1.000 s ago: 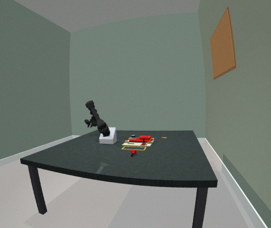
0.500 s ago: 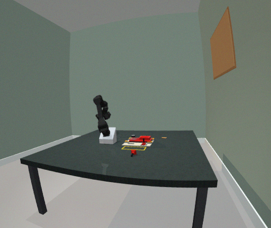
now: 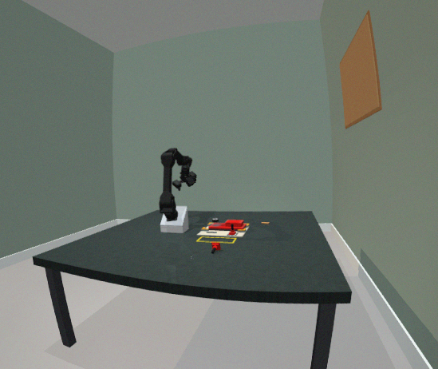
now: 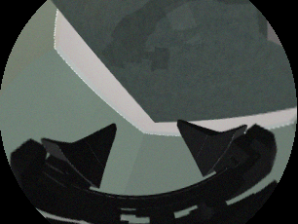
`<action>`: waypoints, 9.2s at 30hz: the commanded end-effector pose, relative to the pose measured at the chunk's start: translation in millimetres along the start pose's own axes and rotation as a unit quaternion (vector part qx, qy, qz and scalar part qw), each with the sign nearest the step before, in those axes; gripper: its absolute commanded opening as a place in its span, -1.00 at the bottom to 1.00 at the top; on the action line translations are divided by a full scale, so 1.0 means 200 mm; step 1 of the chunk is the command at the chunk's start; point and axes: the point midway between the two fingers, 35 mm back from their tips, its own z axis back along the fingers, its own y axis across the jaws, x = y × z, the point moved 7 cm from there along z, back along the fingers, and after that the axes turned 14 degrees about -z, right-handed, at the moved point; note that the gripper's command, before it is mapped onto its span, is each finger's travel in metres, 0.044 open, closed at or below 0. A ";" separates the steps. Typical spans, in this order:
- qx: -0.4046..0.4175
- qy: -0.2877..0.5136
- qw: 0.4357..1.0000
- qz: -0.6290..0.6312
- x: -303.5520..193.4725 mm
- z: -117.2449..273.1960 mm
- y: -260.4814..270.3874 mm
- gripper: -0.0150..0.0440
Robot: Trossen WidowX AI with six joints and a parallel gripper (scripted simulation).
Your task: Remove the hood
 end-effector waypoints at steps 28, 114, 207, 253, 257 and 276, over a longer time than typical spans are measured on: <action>0.000 -0.246 0.963 0.109 1.34 0.75 0.58 1.00; -0.188 -0.315 0.910 0.191 2.32 1.00 0.32 1.00; -0.183 -0.316 0.912 0.188 2.37 0.93 0.30 -0.49; -0.185 -0.317 0.910 0.193 2.21 1.18 0.33 -0.49; -0.184 -0.316 0.910 0.194 2.24 1.24 0.28 -0.49; -0.182 -0.314 0.912 0.194 2.37 1.48 -0.03 -0.49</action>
